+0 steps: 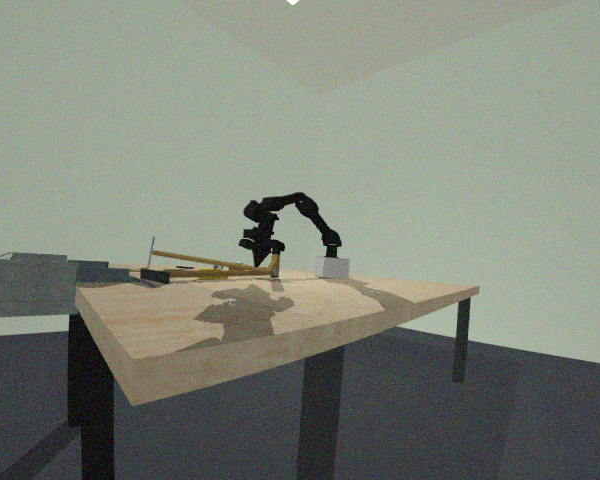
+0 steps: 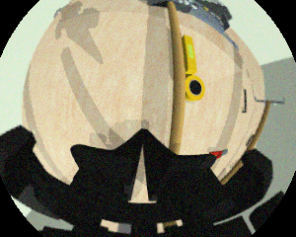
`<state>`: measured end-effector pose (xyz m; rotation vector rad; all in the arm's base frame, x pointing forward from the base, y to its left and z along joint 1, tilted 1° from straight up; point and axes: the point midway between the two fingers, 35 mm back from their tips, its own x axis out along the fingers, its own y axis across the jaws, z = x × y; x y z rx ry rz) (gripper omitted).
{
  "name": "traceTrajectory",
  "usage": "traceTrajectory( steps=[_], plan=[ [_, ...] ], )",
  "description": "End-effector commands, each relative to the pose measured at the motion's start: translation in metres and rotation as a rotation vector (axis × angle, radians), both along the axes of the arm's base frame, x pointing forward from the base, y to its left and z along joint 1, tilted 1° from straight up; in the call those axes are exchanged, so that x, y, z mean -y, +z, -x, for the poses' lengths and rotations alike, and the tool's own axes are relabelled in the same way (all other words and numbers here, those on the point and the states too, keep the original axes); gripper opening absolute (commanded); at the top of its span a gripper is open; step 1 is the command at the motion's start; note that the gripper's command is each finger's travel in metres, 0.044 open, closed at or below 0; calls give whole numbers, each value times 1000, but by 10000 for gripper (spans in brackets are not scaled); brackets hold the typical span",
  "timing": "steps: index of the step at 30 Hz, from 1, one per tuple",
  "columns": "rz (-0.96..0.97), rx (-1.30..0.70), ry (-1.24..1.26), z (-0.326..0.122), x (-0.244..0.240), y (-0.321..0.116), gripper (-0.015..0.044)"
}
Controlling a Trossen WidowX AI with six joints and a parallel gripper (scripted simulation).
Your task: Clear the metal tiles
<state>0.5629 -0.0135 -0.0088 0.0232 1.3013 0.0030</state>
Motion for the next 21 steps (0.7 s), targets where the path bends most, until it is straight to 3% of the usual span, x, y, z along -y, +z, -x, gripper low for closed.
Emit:
traceTrajectory(
  steps=[1, 21],
  plan=[
    [1, -13, -8, 1, 0, -13, 0],
    [1, -23, -13, 0, 7, -38, 0]
  ],
)
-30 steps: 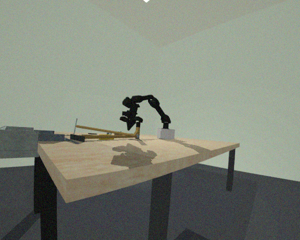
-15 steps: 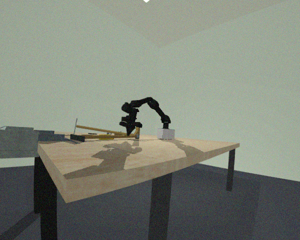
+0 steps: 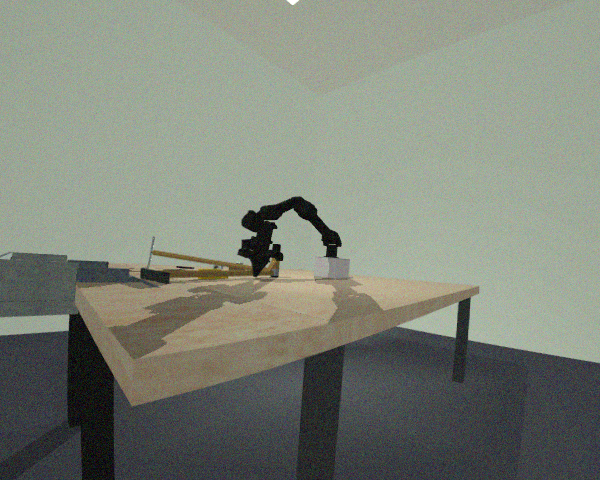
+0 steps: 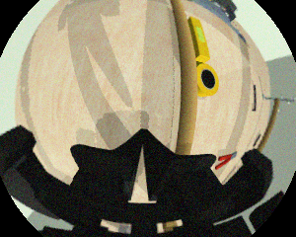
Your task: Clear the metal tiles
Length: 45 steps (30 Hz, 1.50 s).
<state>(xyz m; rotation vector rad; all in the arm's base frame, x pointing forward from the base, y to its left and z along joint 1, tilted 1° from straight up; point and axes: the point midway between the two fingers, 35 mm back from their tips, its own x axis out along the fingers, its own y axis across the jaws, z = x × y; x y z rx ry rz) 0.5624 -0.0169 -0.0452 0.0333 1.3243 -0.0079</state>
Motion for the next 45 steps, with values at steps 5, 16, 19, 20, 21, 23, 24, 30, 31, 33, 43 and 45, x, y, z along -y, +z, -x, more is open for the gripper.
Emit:
traceTrajectory(
  steps=[5, 16, 19, 20, 21, 23, 24, 30, 31, 33, 43, 45],
  plan=[
    [3, 3, 0, -1, 8, -1, 0],
    [4, 9, 0, -2, 19, -1, 0],
    [5, 11, 0, -2, 22, -1, 0],
    [5, 11, 0, -2, 23, -2, 0],
    [5, 12, 0, -2, 24, -2, 0],
    [5, 13, 0, -2, 26, -2, 0],
    [5, 13, 0, -3, 27, -2, 0],
    [6, 17, 0, -3, 33, -2, 0],
    [7, 17, 0, -3, 34, -2, 0],
    [7, 18, 0, -3, 36, -2, 0],
    [9, 24, 0, -4, 46, -2, 0],
    [9, 25, 0, -4, 48, -2, 0]
  ],
)
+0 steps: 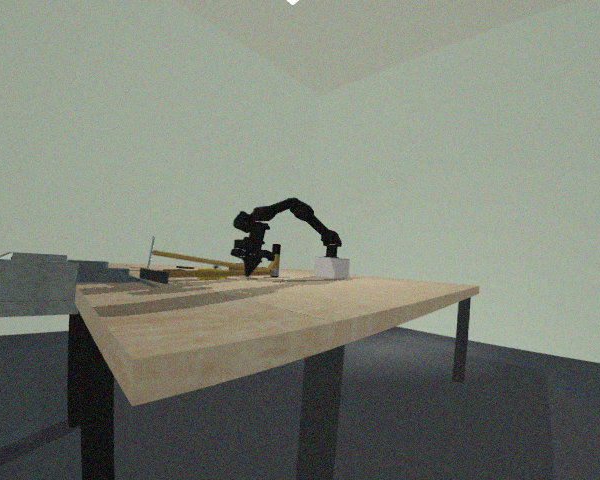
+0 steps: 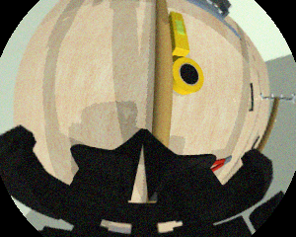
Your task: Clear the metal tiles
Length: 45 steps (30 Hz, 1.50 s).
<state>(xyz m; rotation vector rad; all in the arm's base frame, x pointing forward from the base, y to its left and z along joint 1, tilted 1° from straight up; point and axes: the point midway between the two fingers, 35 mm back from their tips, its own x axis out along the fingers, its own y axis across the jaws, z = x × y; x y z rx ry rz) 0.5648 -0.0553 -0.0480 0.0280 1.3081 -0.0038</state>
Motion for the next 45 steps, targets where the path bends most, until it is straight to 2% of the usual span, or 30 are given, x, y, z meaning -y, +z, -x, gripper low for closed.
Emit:
traceTrajectory(
  steps=[1, 13, 15, 39, 45],
  plan=[
    [8, 9, -6, -1, 10, 1, 0],
    [10, 16, -6, -2, 22, 1, 0],
    [2, 13, 1, -2, 12, 3, 0],
    [9, 64, -1, 5, 13, 93, 0],
    [9, 67, -1, 6, 13, 98, 0]
  ],
)
